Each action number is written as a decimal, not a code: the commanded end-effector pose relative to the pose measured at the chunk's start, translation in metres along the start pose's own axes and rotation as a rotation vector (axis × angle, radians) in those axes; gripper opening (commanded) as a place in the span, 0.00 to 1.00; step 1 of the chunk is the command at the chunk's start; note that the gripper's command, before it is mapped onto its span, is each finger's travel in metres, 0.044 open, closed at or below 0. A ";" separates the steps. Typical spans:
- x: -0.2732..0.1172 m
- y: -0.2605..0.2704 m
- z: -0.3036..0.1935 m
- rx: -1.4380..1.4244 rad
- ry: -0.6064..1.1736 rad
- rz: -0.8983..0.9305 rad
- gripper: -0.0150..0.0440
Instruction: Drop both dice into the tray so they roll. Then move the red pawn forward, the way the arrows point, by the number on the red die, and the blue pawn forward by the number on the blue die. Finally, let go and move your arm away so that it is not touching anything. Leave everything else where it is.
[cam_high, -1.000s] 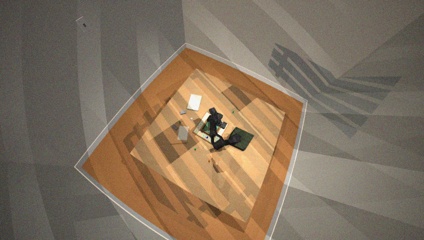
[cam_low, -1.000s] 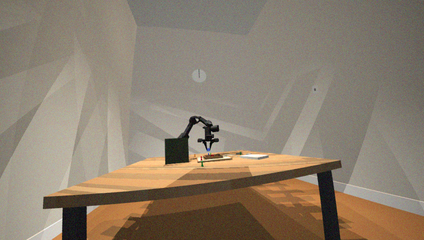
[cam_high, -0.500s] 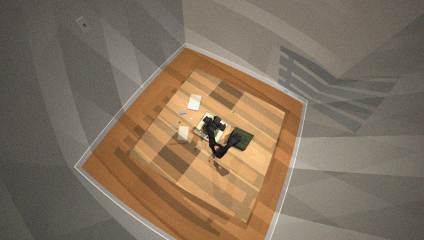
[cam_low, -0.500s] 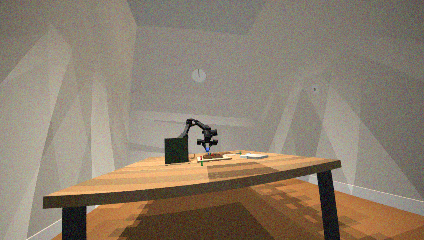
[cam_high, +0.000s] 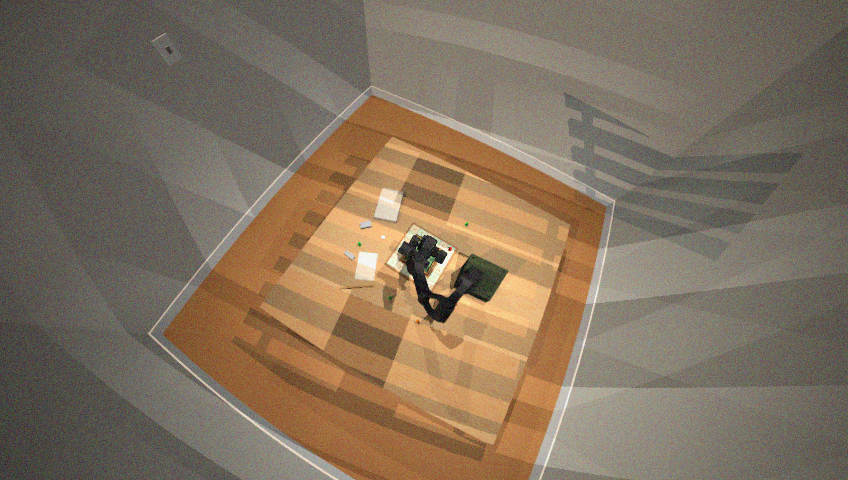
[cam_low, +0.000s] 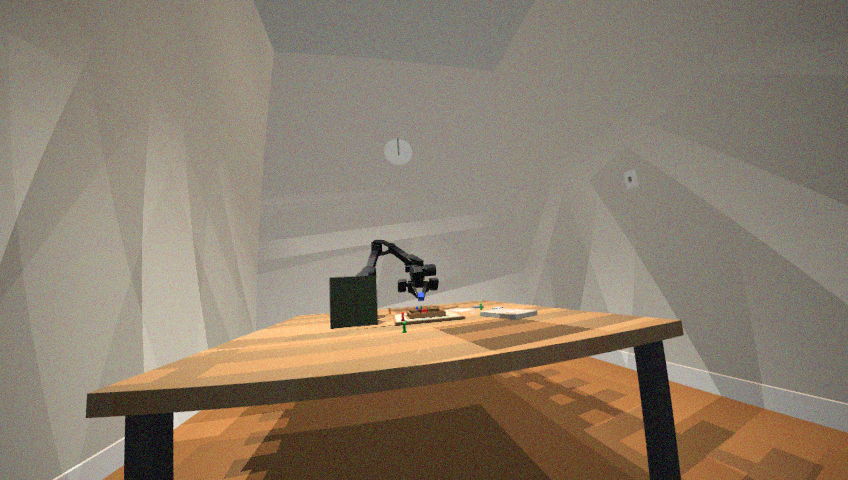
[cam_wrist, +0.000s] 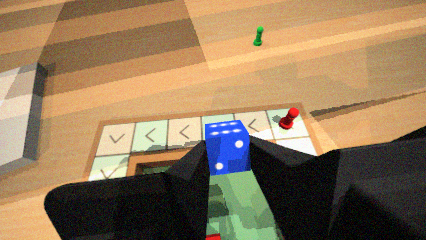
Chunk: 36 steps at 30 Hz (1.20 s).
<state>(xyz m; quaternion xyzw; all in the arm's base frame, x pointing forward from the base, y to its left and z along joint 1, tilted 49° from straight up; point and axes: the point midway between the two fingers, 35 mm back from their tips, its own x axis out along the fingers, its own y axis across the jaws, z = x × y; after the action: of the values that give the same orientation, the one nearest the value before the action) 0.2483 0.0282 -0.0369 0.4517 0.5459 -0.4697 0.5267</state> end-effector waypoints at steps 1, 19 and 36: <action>-0.018 0.036 0.004 0.004 -0.009 0.019 0.25; -0.028 0.052 0.004 0.005 -0.005 0.038 0.39; -0.035 0.047 0.027 -0.033 0.219 -0.047 1.00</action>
<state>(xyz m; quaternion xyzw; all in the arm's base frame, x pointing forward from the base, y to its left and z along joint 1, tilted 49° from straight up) 0.3040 0.0061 0.0116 0.4648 0.5650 -0.4487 0.5132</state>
